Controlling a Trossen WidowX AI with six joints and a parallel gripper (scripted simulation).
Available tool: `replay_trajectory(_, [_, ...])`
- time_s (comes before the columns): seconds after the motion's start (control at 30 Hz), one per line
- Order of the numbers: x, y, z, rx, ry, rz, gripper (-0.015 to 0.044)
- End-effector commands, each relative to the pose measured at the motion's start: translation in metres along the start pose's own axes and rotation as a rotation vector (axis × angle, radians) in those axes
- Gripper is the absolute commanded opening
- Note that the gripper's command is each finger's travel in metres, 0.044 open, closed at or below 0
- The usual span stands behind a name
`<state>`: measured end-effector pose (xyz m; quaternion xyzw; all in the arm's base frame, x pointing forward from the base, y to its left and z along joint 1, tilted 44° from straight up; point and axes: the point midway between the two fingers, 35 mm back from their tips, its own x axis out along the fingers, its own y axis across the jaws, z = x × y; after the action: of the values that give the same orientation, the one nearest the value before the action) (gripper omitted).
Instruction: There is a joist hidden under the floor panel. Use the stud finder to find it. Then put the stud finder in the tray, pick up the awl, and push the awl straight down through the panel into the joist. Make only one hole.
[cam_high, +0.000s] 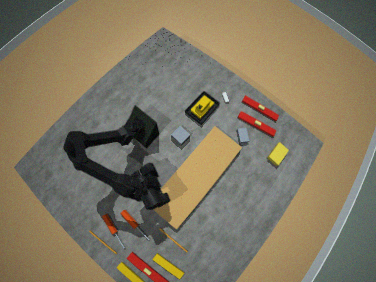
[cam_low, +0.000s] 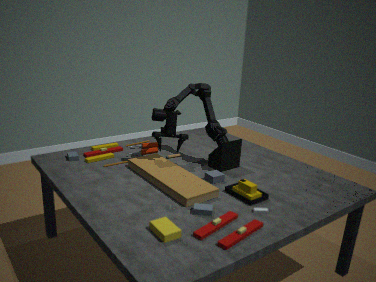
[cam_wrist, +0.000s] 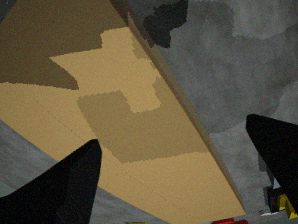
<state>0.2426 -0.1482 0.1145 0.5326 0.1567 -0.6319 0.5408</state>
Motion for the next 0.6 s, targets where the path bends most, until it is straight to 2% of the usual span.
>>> replay_trajectory(0.0, [-0.007,-0.031,0.064,0.517,-0.119,0.028,0.0440])
replay_trajectory(0.17, [-0.020,-0.075,0.122,1.098,-0.258,0.119,0.0440])
replay_trajectory(0.23, [-0.024,-0.087,0.132,1.224,-0.291,0.147,0.0440])
replay_trajectory(0.57, [-0.024,-0.088,0.134,1.239,-0.295,0.151,0.0440])
